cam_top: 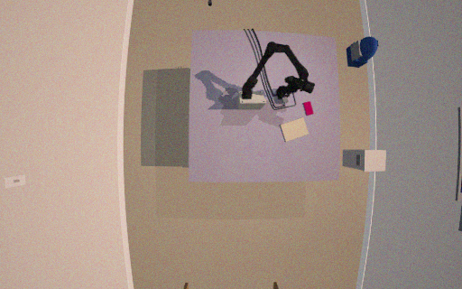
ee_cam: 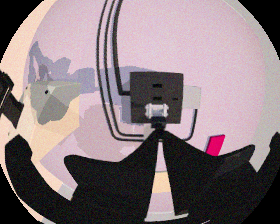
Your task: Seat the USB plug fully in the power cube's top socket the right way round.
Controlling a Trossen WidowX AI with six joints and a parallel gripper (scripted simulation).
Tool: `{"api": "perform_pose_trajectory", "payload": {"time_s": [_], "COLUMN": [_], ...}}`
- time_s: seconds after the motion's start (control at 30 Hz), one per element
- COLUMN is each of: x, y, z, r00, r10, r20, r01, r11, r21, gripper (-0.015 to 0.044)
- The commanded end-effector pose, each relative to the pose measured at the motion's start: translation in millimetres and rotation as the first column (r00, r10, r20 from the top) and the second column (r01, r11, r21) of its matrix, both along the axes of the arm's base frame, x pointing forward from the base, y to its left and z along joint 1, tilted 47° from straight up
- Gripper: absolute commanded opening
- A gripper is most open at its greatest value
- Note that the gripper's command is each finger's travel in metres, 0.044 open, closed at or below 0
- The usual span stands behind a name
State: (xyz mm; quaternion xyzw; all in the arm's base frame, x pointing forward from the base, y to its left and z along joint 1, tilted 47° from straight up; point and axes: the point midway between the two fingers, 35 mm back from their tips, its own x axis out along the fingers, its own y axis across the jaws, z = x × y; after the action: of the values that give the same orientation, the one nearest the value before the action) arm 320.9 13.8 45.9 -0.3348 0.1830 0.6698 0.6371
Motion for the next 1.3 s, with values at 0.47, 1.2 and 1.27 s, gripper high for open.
{"api": "perform_pose_trajectory", "payload": {"time_s": [0.47, 1.2, 1.27], "x": [-0.2, -0.2, -0.2], "y": [0.2, 0.3, 0.3], "z": [-0.2, -0.1, -0.1], "r00": [0.947, 0.62, 0.578], "r10": [-0.218, -0.525, -0.545], "r20": [-0.237, -0.584, -0.607], "r01": [0.221, 0.545, 0.567], "r11": [0.975, 0.823, 0.803], "r21": [-0.015, -0.162, -0.182], "gripper": [0.0, 0.0, 0.0]}}
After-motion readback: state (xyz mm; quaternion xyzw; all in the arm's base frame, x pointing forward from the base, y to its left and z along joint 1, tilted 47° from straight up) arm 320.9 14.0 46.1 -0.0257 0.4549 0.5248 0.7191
